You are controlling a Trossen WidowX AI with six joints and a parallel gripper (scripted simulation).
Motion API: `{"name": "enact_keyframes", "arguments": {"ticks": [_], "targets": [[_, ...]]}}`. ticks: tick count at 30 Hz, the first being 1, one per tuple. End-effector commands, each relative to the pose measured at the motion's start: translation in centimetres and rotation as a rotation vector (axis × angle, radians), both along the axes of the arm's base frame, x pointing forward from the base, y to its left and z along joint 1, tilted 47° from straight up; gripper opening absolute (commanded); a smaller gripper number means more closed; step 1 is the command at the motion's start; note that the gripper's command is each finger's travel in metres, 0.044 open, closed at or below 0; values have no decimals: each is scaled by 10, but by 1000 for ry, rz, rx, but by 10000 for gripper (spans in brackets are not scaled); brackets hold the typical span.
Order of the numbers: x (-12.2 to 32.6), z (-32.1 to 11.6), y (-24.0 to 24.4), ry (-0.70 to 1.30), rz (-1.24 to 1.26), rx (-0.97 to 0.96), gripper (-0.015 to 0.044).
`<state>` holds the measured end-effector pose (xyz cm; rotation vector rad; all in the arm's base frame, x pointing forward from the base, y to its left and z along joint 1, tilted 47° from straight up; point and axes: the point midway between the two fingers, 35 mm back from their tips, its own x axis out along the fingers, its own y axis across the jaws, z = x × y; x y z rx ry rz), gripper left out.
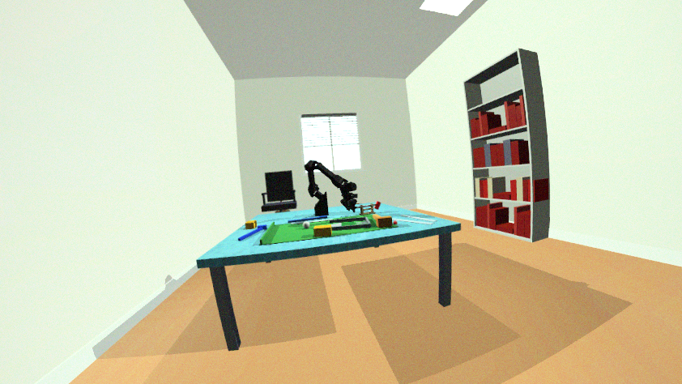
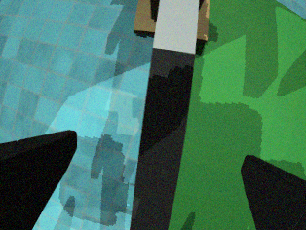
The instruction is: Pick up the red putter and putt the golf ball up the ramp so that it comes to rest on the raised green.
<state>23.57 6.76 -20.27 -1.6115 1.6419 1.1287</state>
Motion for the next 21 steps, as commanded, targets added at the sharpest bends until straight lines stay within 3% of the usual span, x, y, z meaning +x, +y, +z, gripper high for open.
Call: {"name": "enact_keyframes", "arguments": {"ticks": [1,4,19,21], "targets": [[-3,-5,-5,9,6,-8,440],[-3,-5,-5,9,6,-8,440],[-1,-2,-3,3,0,-2,46],[-1,-2,-3,3,0,-2,33]]}}
